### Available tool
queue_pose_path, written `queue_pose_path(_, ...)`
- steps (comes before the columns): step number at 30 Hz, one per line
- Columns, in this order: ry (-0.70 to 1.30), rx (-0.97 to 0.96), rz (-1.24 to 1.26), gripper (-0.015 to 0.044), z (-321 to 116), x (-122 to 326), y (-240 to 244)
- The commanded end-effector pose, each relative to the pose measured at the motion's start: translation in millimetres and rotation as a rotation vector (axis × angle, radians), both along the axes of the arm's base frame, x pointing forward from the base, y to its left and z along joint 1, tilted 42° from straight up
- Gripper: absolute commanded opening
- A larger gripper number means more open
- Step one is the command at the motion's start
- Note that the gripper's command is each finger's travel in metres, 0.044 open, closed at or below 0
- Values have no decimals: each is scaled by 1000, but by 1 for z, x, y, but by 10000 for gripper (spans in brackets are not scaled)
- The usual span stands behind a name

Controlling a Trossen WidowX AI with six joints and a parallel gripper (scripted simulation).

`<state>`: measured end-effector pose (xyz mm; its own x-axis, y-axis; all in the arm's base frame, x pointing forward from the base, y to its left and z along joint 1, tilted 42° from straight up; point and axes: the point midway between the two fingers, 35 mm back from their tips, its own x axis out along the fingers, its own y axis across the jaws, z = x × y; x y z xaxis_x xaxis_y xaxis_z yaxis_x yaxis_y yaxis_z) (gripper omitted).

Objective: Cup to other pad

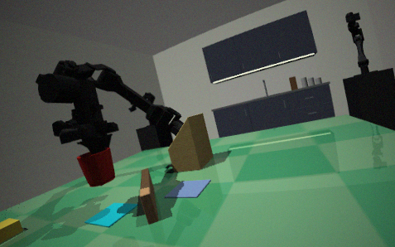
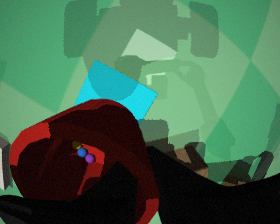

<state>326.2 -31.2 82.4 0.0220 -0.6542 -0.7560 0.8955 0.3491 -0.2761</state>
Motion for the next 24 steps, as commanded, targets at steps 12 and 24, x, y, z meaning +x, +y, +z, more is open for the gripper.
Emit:
queue_pose_path(12,5,-7,4,0,-18,1,-17)
queue_pose_path(24,5,-8,4,0,-33,1,-30)
